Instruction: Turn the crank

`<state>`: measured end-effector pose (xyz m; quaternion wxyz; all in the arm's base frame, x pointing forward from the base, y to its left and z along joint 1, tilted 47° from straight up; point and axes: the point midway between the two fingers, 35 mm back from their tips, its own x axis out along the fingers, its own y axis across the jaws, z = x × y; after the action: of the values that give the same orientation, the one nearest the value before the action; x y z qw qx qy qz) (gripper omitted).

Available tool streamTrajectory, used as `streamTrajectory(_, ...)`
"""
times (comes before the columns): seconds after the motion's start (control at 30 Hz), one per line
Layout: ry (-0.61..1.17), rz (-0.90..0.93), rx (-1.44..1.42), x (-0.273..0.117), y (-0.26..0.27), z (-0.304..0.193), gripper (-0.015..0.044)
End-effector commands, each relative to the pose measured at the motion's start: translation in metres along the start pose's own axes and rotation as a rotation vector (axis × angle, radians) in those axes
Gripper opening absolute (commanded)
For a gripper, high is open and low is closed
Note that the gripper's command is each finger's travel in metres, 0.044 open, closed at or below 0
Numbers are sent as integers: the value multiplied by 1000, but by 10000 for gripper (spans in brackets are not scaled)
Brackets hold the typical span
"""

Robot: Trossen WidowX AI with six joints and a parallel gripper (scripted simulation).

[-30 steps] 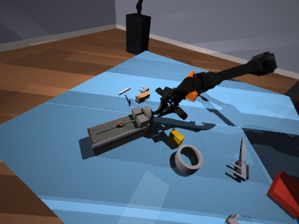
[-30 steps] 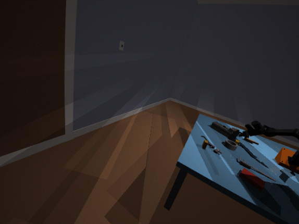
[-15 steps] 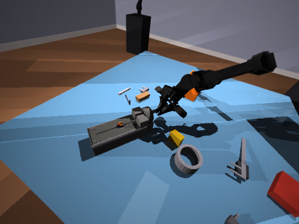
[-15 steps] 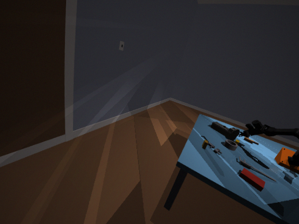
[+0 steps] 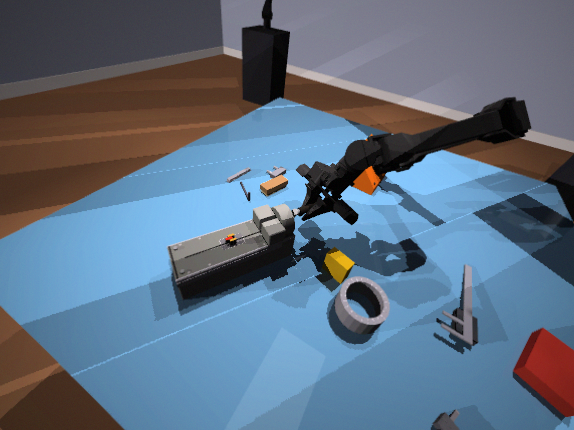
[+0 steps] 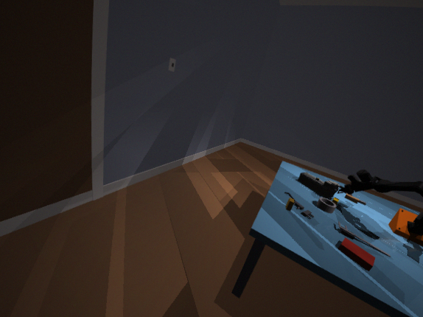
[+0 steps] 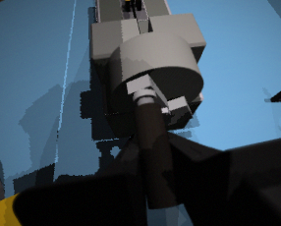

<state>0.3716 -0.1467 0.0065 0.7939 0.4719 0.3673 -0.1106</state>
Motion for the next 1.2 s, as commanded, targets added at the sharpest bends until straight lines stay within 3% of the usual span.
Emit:
streamTrajectory(0.0,-10,-16,15,-3,-9,2,0)
streamTrajectory(1.17,-10,-16,15,-2,-16,1,0)
